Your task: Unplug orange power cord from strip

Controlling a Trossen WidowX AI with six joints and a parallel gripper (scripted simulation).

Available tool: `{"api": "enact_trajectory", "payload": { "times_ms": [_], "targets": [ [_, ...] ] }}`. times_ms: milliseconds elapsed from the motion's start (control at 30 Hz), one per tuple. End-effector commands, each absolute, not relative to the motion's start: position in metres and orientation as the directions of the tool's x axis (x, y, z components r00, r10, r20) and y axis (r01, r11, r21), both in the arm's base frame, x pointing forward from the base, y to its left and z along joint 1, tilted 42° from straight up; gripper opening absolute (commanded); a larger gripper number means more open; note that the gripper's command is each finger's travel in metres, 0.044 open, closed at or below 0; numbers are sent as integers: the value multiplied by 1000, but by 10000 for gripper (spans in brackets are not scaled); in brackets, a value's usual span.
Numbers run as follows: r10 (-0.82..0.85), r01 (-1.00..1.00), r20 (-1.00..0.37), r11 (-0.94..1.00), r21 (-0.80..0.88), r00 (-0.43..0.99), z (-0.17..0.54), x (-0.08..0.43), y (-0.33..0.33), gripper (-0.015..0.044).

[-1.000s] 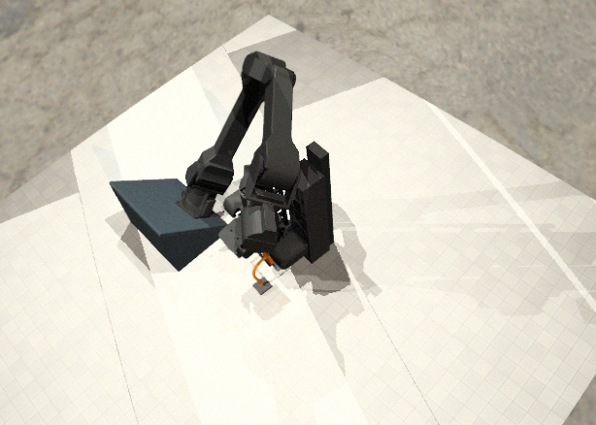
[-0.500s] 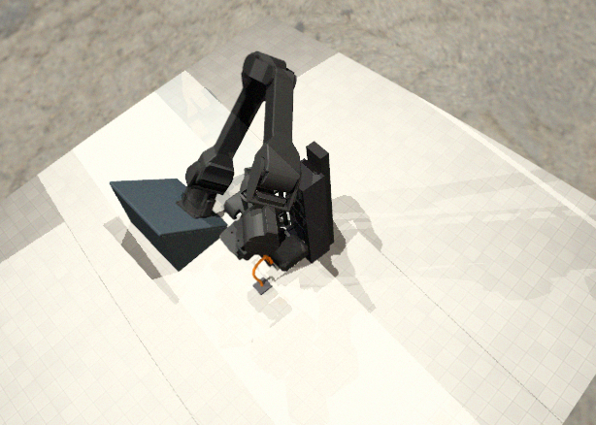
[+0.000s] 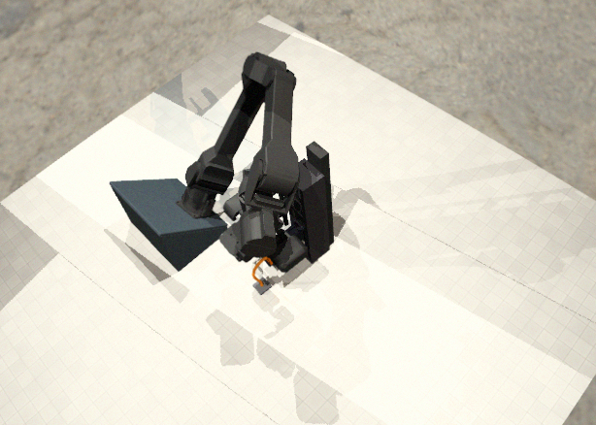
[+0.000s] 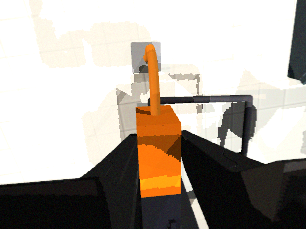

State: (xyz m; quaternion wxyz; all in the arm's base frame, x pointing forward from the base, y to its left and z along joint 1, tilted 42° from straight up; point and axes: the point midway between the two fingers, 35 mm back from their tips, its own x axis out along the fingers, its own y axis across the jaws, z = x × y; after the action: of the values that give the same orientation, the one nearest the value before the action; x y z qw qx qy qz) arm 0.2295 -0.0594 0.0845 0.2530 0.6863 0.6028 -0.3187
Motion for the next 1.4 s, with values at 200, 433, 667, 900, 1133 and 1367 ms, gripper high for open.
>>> {"api": "enact_trajectory", "payload": {
  "times_ms": [200, 433, 667, 900, 1133, 1367],
  "targets": [
    [647, 988, -759, -152, -38, 71, 70, 227, -80, 0],
    [648, 987, -758, -154, -38, 71, 65, 226, -86, 26],
    [652, 987, -754, -155, -39, 73, 69, 227, -78, 210],
    [651, 987, -755, -155, -39, 73, 66, 227, -84, 394],
    [650, 987, -757, -155, -38, 73, 38, 218, -131, 440],
    [650, 987, -757, -155, -38, 73, 38, 218, -131, 440]
  ]
}}
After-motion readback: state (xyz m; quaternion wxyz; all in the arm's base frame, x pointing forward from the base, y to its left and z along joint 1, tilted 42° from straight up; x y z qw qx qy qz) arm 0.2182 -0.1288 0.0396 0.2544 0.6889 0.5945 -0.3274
